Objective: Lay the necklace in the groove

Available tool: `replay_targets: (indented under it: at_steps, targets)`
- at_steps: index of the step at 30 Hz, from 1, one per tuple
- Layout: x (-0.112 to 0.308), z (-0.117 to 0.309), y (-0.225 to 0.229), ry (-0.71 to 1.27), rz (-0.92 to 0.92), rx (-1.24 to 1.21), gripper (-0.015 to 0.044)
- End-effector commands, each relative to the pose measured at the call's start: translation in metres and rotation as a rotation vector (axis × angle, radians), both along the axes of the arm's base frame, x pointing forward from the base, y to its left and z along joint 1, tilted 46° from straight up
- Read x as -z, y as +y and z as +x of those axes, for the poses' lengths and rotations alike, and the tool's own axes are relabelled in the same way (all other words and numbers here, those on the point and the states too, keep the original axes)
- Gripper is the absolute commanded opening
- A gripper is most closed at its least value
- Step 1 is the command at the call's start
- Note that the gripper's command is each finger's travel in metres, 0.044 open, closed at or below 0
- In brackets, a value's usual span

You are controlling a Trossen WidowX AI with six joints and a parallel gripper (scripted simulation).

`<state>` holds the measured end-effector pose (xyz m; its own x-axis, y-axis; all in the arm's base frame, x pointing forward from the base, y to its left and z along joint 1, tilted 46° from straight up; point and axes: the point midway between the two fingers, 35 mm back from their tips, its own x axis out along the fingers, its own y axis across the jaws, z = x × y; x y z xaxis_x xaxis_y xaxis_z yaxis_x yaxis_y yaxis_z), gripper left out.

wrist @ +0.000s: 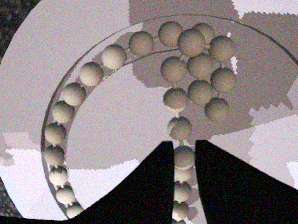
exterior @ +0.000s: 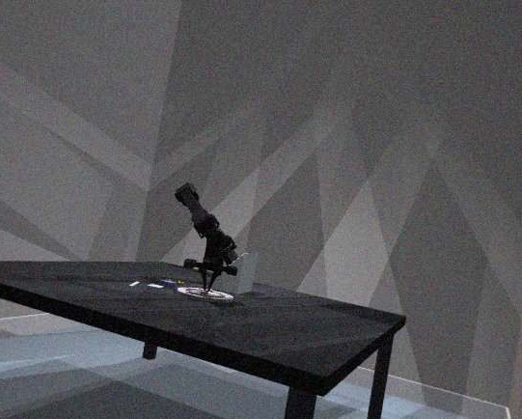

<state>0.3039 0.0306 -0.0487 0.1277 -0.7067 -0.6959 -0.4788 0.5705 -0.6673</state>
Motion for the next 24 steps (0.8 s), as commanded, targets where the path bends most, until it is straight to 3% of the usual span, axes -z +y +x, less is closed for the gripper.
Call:
replay_targets:
  at_steps: [1,24]
  targets:
    - [-0.003,0.000,-0.001,-0.002,0.000,0.004,0.0000]
    - [-0.054,-0.007,-0.053,-0.002,-0.004,0.004,0.0000]
